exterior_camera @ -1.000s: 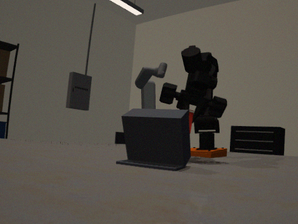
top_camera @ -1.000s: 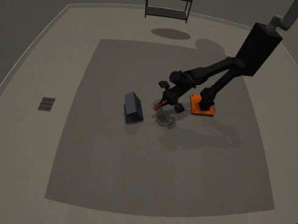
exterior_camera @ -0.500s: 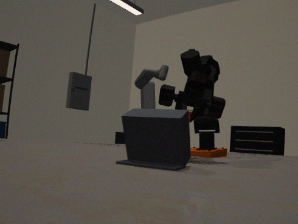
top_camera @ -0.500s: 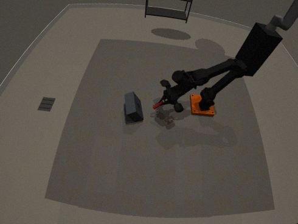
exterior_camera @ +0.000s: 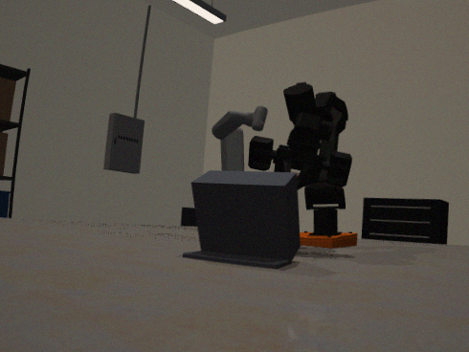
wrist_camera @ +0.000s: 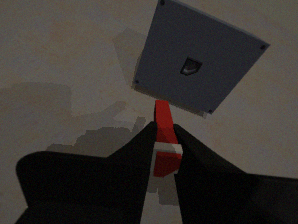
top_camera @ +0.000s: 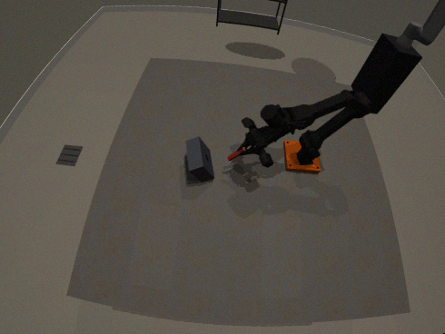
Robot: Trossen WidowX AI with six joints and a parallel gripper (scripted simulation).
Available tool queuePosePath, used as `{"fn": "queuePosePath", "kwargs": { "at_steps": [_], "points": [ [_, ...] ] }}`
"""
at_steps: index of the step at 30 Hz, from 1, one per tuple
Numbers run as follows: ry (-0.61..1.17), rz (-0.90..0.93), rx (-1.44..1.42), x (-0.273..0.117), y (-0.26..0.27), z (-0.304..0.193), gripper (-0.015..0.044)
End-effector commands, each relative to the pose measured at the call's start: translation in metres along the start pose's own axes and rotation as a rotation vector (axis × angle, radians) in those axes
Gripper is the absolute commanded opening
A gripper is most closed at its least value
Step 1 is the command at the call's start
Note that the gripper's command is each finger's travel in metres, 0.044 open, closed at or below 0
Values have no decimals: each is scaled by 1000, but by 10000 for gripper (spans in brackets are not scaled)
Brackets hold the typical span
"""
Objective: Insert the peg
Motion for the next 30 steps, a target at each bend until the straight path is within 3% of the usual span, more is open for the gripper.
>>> {"fn": "queuePosePath", "kwargs": {
  "at_steps": [1,30],
  "points": [
    [-27,-7,24,-2,0,-3,0],
    [-137,-48,123,4,-4,-13,0]
  ]
}}
Point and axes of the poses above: the point midway between the two fingers, 35 mm back from their tips, its own x axis out along the fingers, its own y axis across the jaws, z = x × y, the point moved 10 cm from there along -x, back along the fingers, and after that the axes turned 2 degrees about x, right-handed, at the moved point
